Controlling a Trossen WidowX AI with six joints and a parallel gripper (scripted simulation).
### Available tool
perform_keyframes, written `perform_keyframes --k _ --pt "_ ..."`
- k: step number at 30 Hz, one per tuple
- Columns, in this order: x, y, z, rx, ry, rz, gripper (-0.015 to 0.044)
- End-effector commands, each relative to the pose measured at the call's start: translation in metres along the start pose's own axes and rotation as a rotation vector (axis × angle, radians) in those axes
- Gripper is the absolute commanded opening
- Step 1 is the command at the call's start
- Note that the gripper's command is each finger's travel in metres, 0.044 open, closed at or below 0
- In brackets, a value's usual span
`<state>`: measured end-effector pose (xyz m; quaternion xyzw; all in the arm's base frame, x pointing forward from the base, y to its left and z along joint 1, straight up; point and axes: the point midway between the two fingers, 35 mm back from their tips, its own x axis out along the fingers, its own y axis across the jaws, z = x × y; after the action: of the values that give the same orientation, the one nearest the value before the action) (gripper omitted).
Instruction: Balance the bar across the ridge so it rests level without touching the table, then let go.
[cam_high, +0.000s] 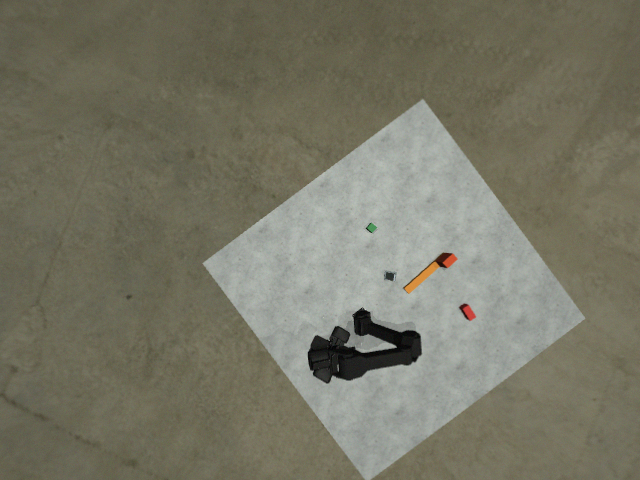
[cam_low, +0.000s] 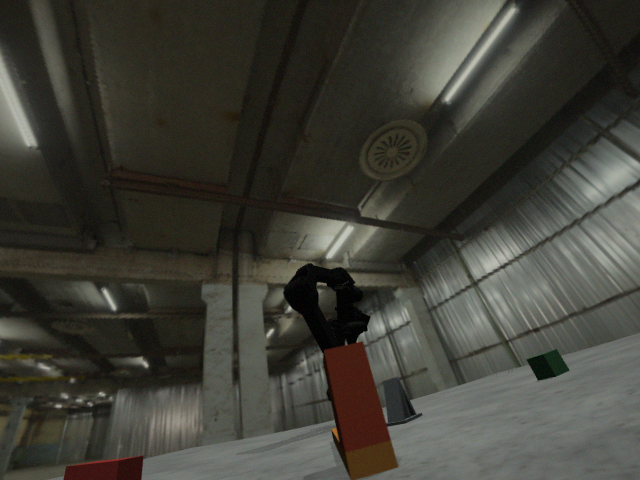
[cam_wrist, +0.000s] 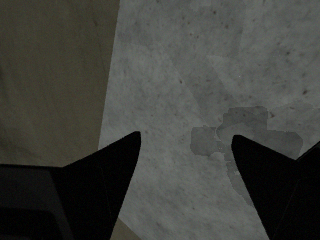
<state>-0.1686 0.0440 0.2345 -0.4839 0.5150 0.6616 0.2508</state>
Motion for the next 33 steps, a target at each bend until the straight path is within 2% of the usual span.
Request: perform_keyframes --k 1,24,33 --pt "-0.003 -0.004 0.011 0.095 -0.024 -0.013 0.0315" --pt "-0.029 -0.045 0.075 0.687 -0.188 -0.034 0.0315" --pt "-0.040 -0.065 0.086 0.832 -0.261 -0.013 0.0315"
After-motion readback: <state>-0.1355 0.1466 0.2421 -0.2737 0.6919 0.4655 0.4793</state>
